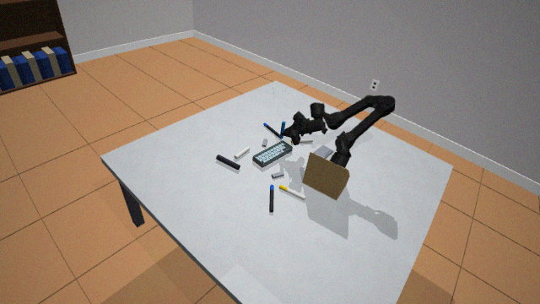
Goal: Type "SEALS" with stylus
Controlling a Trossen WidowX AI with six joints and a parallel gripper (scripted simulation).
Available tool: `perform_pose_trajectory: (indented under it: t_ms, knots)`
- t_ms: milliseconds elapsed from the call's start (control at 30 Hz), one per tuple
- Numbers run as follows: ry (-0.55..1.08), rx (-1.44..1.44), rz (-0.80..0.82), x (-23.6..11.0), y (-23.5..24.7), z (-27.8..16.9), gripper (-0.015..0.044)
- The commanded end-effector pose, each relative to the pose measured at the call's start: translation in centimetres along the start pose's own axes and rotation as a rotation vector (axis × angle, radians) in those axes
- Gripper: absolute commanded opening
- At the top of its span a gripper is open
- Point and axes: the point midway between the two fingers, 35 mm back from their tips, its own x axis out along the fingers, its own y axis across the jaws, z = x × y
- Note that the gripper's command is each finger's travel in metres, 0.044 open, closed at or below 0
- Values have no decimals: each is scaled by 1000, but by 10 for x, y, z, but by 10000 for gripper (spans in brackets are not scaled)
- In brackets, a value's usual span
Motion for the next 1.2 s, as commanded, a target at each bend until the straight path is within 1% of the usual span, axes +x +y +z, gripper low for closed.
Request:
perform_pose_trajectory:
  t_ms: [0,100,1167]
  knots:
    - [-5,-7,6,2,2,-4,0]
    - [-5,-7,6,3,2,-4,79]
    - [-4,-7,7,4,0,-6,81]
